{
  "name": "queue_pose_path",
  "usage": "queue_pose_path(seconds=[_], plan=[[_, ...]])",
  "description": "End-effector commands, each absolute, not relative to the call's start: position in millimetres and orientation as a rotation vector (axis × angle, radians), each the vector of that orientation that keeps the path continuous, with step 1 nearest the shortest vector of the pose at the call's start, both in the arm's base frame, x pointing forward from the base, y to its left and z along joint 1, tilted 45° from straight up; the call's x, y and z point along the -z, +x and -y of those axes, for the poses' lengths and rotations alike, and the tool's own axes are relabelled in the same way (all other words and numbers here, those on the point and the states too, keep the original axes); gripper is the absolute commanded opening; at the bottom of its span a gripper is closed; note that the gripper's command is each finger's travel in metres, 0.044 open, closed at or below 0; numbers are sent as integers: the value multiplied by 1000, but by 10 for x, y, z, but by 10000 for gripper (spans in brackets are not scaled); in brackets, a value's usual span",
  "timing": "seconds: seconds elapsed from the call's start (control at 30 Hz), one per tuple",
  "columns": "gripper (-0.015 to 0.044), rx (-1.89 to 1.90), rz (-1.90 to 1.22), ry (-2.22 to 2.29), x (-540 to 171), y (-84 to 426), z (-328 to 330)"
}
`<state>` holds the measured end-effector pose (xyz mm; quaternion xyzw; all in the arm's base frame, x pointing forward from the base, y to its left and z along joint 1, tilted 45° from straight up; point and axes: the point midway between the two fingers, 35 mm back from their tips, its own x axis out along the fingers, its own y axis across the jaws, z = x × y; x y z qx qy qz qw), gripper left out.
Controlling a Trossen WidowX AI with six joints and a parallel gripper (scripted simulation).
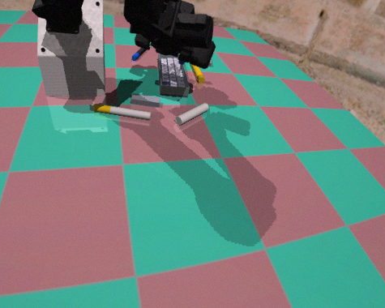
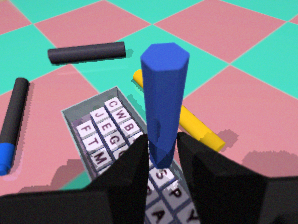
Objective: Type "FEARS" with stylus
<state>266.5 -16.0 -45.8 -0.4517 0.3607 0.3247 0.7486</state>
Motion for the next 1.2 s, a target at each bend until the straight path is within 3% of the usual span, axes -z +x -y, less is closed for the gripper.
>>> queue_pose_path(seconds=[0.0,1.17], plan=[[81,-713,-785,-988,472,2670,172],[81,-713,-784,-988,277,2664,-21]])
